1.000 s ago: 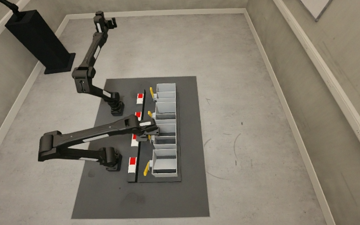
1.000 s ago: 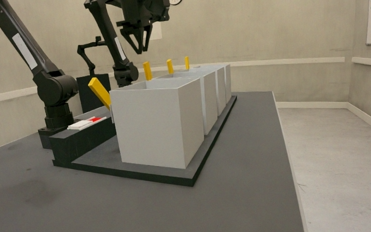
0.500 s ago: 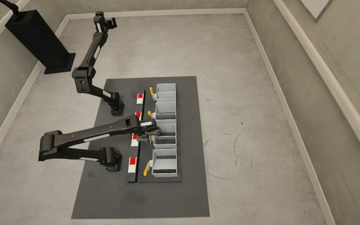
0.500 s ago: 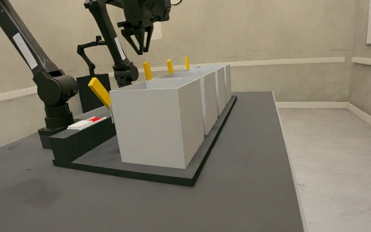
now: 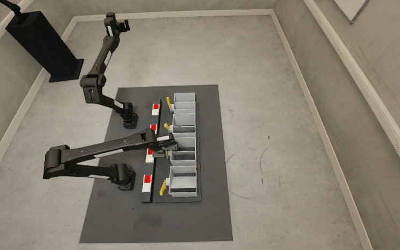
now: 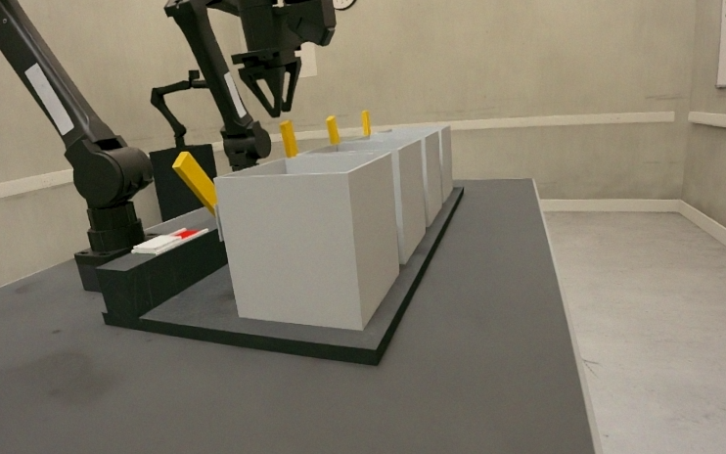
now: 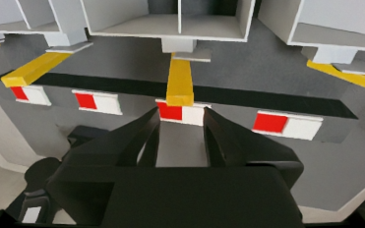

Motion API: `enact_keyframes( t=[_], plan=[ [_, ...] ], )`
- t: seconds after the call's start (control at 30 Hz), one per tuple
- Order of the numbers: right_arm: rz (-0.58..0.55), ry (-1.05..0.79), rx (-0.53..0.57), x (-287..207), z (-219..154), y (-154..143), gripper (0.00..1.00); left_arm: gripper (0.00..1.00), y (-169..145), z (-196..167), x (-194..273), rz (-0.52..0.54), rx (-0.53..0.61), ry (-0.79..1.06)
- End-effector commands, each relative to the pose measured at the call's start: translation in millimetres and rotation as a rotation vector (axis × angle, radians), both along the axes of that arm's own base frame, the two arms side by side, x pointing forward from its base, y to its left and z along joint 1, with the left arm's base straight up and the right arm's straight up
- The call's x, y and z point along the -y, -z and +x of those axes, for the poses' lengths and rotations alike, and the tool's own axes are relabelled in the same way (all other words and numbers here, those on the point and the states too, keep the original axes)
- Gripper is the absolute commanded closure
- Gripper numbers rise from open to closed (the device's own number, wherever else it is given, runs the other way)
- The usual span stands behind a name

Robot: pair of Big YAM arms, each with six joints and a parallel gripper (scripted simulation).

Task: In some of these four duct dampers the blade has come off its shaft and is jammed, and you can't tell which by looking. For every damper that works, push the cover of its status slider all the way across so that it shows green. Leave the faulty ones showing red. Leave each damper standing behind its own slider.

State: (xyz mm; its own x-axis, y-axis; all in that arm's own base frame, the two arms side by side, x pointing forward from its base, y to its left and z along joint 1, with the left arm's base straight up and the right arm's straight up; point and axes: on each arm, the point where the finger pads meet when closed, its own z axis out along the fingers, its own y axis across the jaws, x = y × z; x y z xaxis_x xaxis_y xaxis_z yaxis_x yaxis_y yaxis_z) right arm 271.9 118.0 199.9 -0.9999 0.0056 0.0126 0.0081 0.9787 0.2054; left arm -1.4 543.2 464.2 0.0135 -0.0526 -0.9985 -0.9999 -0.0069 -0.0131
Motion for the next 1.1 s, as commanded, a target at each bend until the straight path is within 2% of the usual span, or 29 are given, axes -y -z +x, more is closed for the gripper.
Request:
enact_keyframes(
  t=[0.0,0.13,0.17,0.2,0.4,0.7,0.73,0.77,0.87,1.07],
  plan=[
    [0.008,0.005,0.023,-5,7,-1,0.64,0.00,-36,-4,-2,0.053,-0.014,-0.003],
    [0.006,0.005,0.019,-6,8,4,0.64,0.00,-36,-4,-2,0.053,-0.014,-0.003],
    [0.021,0.007,0.064,-8,15,-11,0.64,0.00,-36,-4,-2,0.053,-0.014,-0.003],
    [0.011,0.002,0.035,-8,7,3,0.64,0.00,-36,-4,-2,0.053,-0.014,-0.003],
    [0.005,0.007,0.018,-9,9,20,0.64,0.00,-36,-4,-2,0.053,-0.014,-0.003],
    [0.005,0.007,0.018,-12,9,33,0.64,0.00,-36,-4,-2,0.053,-0.014,-0.003],
    [0.021,0.011,0.063,-14,17,18,0.64,0.00,-36,-4,-2,0.053,-0.014,-0.003],
    [0.012,0.007,0.037,-13,9,30,0.64,0.00,-36,-4,-2,0.053,-0.014,-0.003],
    [0.006,0.002,0.018,-16,9,40,0.64,0.00,-36,-4,-2,0.053,-0.014,-0.003],
    [0.011,0.005,0.033,-16,9,41,0.64,0.00,-36,-4,-2,0.053,-0.014,-0.003]
  ],
)
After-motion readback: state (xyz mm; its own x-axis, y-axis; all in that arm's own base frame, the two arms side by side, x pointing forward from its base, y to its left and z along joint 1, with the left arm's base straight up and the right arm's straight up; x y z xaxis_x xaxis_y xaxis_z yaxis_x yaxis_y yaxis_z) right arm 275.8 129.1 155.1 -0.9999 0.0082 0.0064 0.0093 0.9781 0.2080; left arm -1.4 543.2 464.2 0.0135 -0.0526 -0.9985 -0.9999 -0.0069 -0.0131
